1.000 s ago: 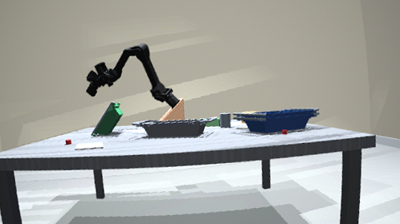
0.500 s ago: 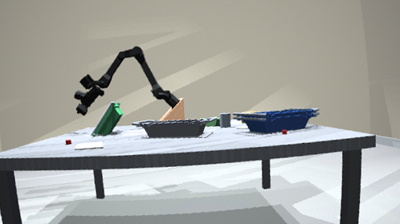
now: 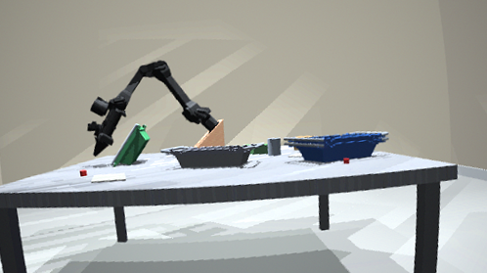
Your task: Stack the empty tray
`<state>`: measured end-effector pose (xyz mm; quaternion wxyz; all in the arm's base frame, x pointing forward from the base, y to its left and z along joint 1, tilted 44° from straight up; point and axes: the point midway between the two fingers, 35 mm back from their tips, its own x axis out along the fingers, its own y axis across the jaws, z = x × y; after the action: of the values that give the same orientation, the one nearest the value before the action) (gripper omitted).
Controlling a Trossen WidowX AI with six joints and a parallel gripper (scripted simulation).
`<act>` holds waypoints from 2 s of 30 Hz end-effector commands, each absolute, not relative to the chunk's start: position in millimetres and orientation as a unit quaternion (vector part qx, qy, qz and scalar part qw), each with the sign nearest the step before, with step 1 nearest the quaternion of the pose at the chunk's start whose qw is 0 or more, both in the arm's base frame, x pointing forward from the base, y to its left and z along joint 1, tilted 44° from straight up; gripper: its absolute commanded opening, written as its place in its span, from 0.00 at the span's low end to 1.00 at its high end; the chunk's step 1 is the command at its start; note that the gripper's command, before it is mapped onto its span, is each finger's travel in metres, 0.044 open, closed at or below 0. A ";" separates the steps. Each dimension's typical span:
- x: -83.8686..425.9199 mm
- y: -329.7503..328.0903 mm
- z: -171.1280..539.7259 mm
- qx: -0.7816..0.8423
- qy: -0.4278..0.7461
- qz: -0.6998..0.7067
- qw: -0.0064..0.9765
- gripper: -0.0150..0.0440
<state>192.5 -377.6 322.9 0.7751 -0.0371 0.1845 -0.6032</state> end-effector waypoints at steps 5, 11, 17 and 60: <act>301.1 -307.8 279.6 -0.029 0.261 -0.472 0.842 0.41; 357.5 -235.6 238.9 -0.035 0.338 -0.381 0.860 0.41; 380.4 -189.6 204.9 -0.061 0.396 -0.324 0.857 0.41; 361.4 -126.1 110.2 -0.170 0.579 -0.338 0.722 0.41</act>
<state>358.7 -137.4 106.3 0.7193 -0.1697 0.5819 -0.3395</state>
